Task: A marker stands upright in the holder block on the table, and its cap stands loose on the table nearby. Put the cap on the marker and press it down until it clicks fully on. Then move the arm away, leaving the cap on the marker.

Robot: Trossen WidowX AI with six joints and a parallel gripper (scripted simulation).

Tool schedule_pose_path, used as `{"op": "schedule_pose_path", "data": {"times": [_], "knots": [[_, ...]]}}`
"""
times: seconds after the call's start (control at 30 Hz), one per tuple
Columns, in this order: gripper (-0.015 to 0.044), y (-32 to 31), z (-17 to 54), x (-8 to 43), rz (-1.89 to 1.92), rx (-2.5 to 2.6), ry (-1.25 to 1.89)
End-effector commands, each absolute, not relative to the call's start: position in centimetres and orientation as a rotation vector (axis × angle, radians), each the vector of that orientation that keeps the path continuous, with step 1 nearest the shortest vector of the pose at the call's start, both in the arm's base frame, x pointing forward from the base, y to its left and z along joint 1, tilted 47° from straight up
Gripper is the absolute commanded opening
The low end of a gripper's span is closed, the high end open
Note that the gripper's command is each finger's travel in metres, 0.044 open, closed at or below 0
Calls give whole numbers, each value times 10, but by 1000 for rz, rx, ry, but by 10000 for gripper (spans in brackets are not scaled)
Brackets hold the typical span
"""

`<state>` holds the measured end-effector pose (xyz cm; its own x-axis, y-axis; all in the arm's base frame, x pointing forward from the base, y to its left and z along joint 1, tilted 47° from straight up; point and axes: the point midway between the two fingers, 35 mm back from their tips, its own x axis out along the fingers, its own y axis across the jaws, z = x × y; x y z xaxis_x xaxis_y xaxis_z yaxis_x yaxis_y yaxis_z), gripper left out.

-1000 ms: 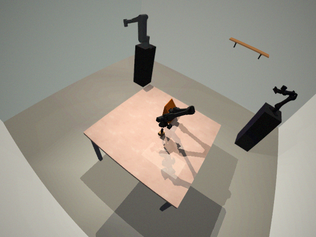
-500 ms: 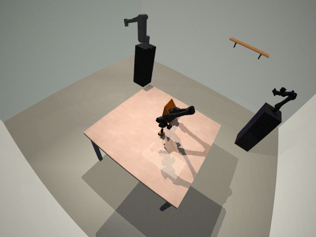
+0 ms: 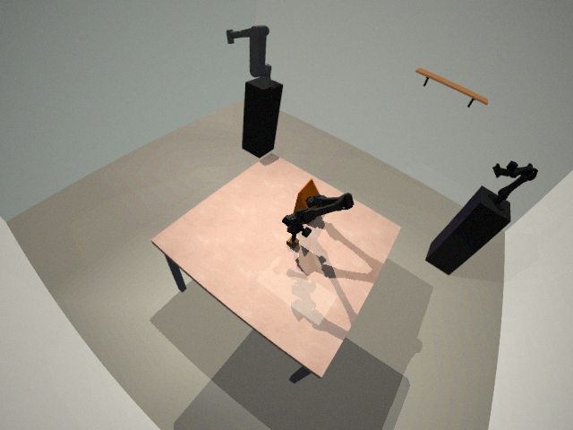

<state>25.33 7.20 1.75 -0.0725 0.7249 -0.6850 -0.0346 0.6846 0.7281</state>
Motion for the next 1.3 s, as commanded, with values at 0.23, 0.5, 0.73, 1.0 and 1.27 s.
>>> {"op": "schedule_pose_path", "data": {"times": [0.23, 0.5, 0.73, 1.0, 1.27], "knots": [[0, 78, 12, 253, 689, 594, 1525], [0, 50, 35, 260, 680, 590, 1526], [0, 12, 72, 260, 683, 594, 1528], [184, 12, 72, 260, 683, 594, 1528], [394, 12, 72, 260, 683, 594, 1528]]}}
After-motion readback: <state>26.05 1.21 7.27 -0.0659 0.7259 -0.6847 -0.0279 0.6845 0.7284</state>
